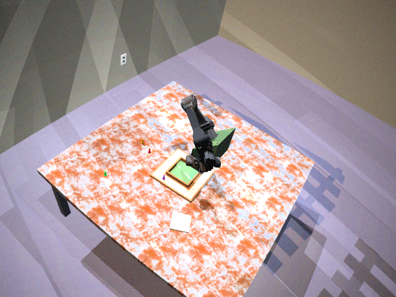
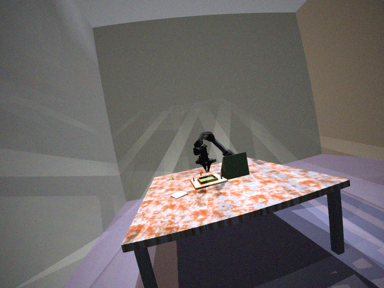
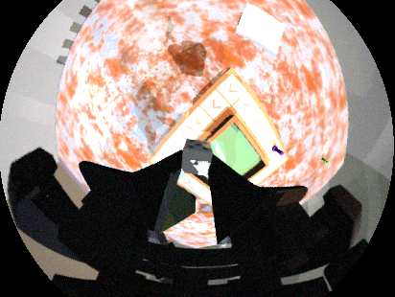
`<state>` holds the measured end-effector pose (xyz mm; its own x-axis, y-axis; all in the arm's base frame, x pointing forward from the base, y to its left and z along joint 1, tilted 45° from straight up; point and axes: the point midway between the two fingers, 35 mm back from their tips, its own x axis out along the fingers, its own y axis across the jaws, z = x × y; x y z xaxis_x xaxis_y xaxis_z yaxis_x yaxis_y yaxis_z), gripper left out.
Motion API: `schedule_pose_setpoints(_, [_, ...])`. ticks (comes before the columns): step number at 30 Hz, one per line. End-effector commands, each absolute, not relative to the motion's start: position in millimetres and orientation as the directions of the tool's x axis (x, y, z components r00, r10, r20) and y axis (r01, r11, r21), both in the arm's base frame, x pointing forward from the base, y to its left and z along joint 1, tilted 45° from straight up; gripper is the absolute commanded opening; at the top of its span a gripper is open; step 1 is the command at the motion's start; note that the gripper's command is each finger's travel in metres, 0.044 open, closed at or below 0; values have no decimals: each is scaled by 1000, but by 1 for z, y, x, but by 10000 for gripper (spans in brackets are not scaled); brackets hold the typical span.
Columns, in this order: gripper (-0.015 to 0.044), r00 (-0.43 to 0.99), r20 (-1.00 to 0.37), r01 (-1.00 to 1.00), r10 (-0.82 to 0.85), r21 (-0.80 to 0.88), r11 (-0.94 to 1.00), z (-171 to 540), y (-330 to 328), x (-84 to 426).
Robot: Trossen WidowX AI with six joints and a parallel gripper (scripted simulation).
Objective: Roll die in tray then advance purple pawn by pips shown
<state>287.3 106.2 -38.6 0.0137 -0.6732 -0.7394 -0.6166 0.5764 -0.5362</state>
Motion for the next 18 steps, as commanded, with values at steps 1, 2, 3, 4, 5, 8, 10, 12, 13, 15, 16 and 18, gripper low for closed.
schedule_pose_setpoints(1, [0,19,-736,-695,-677,-496,521,-32,95,289])
schedule_pose_setpoints(2, [0,19,-736,-714,-677,-484,506,-30,92,290])
schedule_pose_setpoints(3, [0,19,-736,-733,-677,-471,491,-29,90,290])
schedule_pose_setpoints(4, [0,19,-735,-751,-678,-457,476,-27,87,290])
schedule_pose_setpoints(5, [0,19,-735,-769,-678,-444,460,-26,84,290])
schedule_pose_setpoints(8, [0,19,-734,-819,-679,-401,411,-21,76,291])
schedule_pose_setpoints(10, [0,19,-733,-849,-680,-371,376,-18,70,291])
schedule_pose_setpoints(12, [0,19,-732,-876,-681,-340,341,-15,65,291])
schedule_pose_setpoints(13, [0,19,-731,-889,-682,-324,323,-13,62,290])
schedule_pose_setpoints(15, [0,18,-730,-913,-683,-291,287,-11,56,290])
schedule_pose_setpoints(16, [0,18,-730,-924,-684,-274,268,-9,53,290])
schedule_pose_setpoints(18, [0,18,-728,-943,-685,-240,230,-6,48,289])
